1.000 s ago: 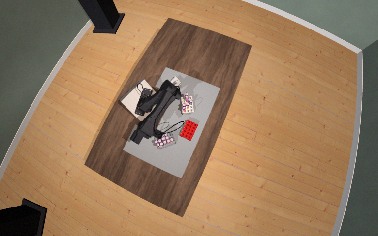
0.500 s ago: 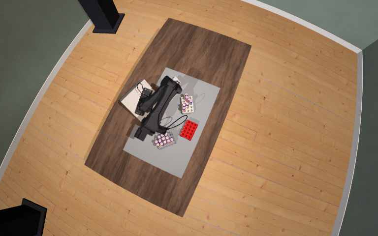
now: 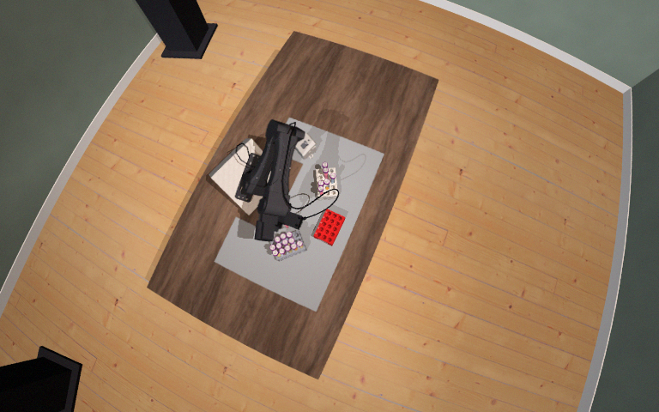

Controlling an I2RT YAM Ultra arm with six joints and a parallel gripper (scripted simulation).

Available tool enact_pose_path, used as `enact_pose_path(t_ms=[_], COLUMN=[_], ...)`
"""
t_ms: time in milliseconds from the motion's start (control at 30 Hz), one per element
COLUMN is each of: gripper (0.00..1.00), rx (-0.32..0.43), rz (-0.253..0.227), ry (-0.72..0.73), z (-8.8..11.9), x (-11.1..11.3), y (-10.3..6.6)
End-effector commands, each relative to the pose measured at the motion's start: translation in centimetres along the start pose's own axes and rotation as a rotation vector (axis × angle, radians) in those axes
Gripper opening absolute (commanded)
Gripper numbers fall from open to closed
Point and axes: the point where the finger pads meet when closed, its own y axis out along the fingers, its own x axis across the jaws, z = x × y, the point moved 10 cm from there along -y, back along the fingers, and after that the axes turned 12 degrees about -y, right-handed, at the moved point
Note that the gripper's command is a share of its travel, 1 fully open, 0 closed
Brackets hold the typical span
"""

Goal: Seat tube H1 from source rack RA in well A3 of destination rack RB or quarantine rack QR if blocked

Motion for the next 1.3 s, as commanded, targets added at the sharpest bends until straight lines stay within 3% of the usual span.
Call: enact_pose_path(t_ms=[0,433,467,700,1267], gripper=[0.0,0.0,0.0,0.0,0.0], rx=[0.029,-0.004,0.024,0.044,0.041], rz=[0.067,0.059,0.037,0.024,0.025], ry=[0.04,0.062,0.064,0.064,0.064], z=[-1.7,-4.8,-5.3,-7.0,-11.3], x=[0.4,2.1,2.1,3.5,6.1], y=[-0.7,-0.8,-0.1,0.0,0.2])
